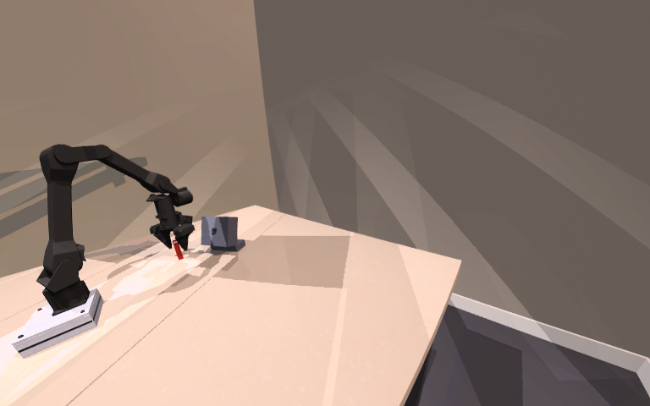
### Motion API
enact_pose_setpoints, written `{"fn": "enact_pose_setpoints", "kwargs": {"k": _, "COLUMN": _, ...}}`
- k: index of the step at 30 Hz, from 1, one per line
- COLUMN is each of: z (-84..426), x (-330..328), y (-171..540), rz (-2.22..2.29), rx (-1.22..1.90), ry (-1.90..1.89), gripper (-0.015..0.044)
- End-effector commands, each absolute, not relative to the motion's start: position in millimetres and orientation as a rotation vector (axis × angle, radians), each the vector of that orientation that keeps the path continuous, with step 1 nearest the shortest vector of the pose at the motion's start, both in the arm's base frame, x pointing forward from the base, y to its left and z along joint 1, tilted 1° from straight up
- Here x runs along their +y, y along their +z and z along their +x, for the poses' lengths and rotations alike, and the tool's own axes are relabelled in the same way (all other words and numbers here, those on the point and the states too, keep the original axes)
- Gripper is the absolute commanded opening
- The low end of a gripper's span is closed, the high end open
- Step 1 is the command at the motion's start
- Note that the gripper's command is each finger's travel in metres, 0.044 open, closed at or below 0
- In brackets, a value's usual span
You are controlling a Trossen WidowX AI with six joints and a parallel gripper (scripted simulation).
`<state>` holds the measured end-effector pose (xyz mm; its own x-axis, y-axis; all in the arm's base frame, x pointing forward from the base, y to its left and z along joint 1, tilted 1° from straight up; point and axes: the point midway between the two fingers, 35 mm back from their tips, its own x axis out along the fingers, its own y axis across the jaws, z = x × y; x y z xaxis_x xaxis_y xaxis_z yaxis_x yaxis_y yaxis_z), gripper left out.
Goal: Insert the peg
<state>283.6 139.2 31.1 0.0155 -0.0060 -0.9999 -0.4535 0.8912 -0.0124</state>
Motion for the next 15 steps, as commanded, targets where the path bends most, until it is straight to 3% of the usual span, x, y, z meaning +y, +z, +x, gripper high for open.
{"fn": "enact_pose_setpoints", "kwargs": {"k": 1, "z": 283.9, "x": 139.5, "y": 31.9, "rz": -0.375, "rx": 1.524, "ry": 0.361, "gripper": 0.0387}}
{"fn": "enact_pose_setpoints", "kwargs": {"k": 14, "z": 283.9, "x": 139.5, "y": 31.9, "rz": -0.375, "rx": 1.524, "ry": 0.361, "gripper": 0.0046}}
{"fn": "enact_pose_setpoints", "kwargs": {"k": 15, "z": 283.9, "x": 139.5, "y": 31.9, "rz": -0.375, "rx": 1.524, "ry": 0.361, "gripper": 0.0040}}
